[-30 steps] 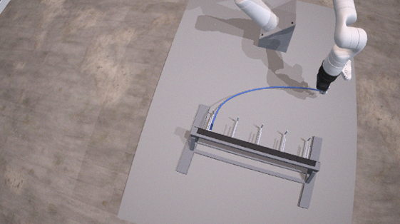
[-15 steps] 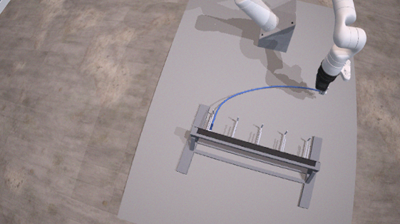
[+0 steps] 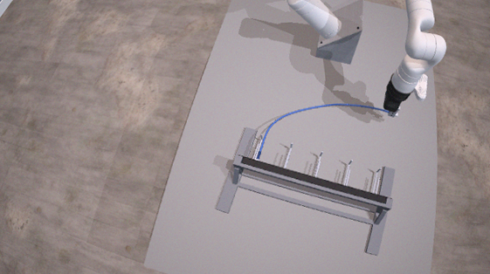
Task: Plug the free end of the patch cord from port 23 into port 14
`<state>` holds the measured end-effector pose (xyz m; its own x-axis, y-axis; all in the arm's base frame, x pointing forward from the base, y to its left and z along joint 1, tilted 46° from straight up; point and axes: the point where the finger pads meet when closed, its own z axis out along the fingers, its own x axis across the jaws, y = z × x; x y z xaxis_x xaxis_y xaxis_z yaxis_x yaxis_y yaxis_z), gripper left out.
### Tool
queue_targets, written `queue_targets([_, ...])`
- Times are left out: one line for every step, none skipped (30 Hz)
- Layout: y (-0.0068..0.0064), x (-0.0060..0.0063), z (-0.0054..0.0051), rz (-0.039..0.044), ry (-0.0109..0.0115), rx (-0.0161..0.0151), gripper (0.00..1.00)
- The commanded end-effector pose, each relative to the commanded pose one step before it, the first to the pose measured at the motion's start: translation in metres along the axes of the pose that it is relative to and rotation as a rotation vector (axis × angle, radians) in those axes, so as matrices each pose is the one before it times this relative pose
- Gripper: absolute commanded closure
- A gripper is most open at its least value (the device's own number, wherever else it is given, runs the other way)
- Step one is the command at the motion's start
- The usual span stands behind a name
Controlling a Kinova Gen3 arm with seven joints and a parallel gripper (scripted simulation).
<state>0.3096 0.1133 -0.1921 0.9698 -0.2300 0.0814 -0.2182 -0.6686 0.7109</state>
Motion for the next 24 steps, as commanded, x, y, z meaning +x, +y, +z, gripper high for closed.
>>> queue_targets([0.00464, 0.00211, -0.00266, 0.03067, -0.00736, 0.00106, 1.0])
queue_targets([0.00096, 0.00091, -0.00015, 0.00645, -0.00007, -0.00003, 1.0])
queue_targets([0.00099, 0.00094, -0.00015, 0.00666, -0.00008, -0.00004, 1.0])
queue_targets([0.00102, 0.00098, -0.00015, 0.00688, -0.00008, -0.00004, 1.0])
queue_targets([0.00104, 0.00101, -0.00016, 0.00709, -0.00009, -0.00004, 1.0])
queue_targets([0.00107, 0.00104, -0.00016, 0.0073, -0.00009, -0.00004, 1.0])
queue_targets([0.00101, 0.0011, -0.00018, 0.00726, -0.00006, -0.00003, 1.0])
queue_targets([0.00093, 0.00116, -0.00021, 0.00717, -0.00002, 0.0, 1.0])
queue_targets([0.0, 0.0, 0.0, 0.0, 0.0, 0.0, 1.0])
queue_targets([0.0, 0.0, 0.0, 0.0, 0.0, 0.0, 1.0])
queue_targets([0.0009, 0.0012, -0.00023, 0.00722, 0.00001, 0.0, 1.0])
queue_targets([0.00102, 0.00123, -0.00021, 0.00771, -0.00007, -0.00002, 1.0])
queue_targets([0.00104, 0.00133, -0.00016, 0.00798, -0.00025, -0.00006, 1.0])
queue_targets([0.00117, 0.00149, -0.00003, 0.00862, -0.00069, -0.00016, 1.0])
queue_targets([0.00115, 0.00148, -0.00008, 0.00866, -0.00053, -0.00013, 1.0])
queue_targets([0.00113, 0.00147, -0.00013, 0.0087, -0.00038, -0.00011, 1.0])
queue_targets([0.00113, 0.00148, -0.00016, 0.00881, -0.0003, -0.00009, 1.0])
queue_targets([0.00114, 0.00151, -0.00017, 0.00897, -0.00027, -0.00009, 1.0])
queue_targets([0.00116, 0.00155, -0.00017, 0.00916, -0.00026, -0.0001, 1.0])
queue_targets([0.00117, 0.00158, -0.00017, 0.00935, -0.00027, -0.00011, 1.0])
queue_targets([0.00119, 0.00162, -0.00017, 0.00955, -0.00028, -0.00012, 1.0])
queue_targets([0.00121, 0.00166, -0.00017, 0.00974, -0.00028, -0.00012, 1.0])
queue_targets([0.00122, 0.0017, -0.00017, 0.00994, -0.00029, -0.00013, 1.0])
queue_targets([0.00124, 0.00174, -0.00017, 0.01013, -0.00029, -0.00014, 1.0])
